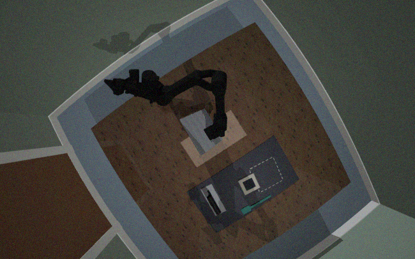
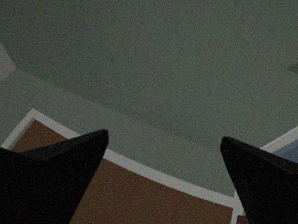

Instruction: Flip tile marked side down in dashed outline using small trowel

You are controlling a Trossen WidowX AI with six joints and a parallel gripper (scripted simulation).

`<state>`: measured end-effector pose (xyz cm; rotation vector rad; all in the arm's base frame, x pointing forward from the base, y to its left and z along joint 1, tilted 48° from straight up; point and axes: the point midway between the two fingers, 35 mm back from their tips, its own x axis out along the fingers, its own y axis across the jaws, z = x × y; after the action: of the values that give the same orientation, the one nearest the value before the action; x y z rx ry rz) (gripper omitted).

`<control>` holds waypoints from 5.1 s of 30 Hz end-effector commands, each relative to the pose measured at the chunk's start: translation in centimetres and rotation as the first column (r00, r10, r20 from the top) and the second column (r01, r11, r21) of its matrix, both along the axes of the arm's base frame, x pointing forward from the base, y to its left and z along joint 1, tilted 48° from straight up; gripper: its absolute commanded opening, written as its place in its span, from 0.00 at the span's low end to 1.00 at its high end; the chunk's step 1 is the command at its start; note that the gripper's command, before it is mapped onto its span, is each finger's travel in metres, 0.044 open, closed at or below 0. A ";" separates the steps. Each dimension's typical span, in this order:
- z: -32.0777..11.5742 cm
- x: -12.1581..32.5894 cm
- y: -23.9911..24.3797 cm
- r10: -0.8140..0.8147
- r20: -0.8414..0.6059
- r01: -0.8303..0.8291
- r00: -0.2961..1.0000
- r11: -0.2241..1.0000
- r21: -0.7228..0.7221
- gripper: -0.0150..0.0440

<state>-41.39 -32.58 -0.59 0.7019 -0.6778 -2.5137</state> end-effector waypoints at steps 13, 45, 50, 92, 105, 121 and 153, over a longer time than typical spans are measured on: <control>0.0 0.0 0.0 0.000 0.000 0.000 1.000 1.000 0.000 0.42; 0.0 0.0 0.0 0.000 0.000 0.000 1.000 1.000 0.000 0.42; 0.0 0.0 0.0 0.000 0.000 0.000 1.000 1.000 0.000 0.42; -1.1 2.4 -1.9 0.062 0.031 -0.062 0.998 0.998 0.022 0.69; -5.1 10.4 -8.4 0.323 0.132 -0.343 0.937 0.921 0.186 0.71; -9.3 23.0 -13.7 0.623 0.260 -0.674 0.738 0.659 0.335 0.71; -14.7 48.9 -12.7 0.820 0.572 -0.834 -0.014 -0.325 0.446 0.71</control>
<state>4.65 -45.89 -15.13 0.9635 0.8284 -1.1546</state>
